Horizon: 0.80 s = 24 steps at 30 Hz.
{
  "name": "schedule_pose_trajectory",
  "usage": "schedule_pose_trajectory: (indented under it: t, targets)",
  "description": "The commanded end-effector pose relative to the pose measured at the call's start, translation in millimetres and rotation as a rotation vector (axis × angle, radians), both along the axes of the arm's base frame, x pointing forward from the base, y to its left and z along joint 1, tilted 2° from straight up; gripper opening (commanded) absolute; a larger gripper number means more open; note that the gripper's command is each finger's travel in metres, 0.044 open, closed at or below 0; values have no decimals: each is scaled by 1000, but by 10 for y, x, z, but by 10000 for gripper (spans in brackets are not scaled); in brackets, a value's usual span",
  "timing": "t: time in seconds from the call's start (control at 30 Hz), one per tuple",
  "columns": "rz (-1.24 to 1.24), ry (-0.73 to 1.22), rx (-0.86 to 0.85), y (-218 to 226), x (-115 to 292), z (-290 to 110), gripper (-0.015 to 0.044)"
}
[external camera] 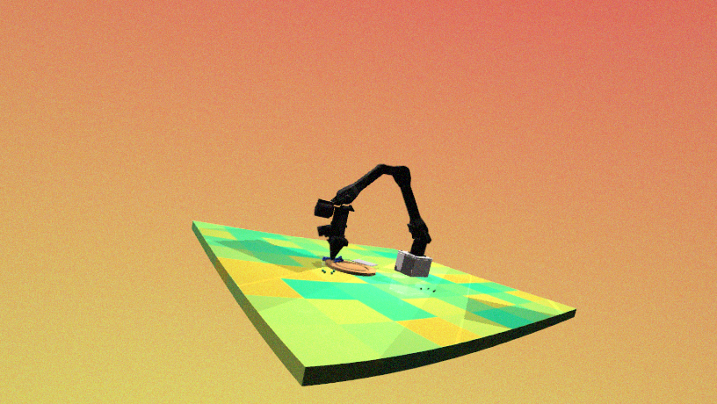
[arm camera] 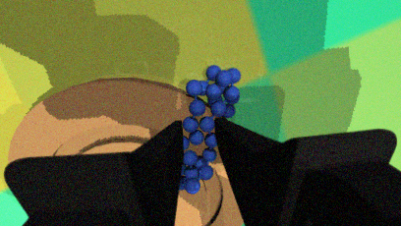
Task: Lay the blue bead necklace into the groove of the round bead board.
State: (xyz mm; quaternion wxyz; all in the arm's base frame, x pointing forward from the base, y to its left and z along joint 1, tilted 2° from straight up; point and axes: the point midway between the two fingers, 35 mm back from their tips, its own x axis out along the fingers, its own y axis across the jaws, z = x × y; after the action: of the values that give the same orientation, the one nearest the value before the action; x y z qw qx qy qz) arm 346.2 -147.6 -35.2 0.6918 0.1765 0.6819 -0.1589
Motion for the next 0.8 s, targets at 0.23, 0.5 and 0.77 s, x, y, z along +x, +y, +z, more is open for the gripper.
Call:
schedule_pose_trajectory:
  t: [0.23, 0.5, 0.77]
  targets:
    - [0, -1, 3, 5, 2, 2, 0]
    - [4, -1, 2, 0, 1, 174, 0]
    - [5, -1, 2, -1, -3, 251, 0]
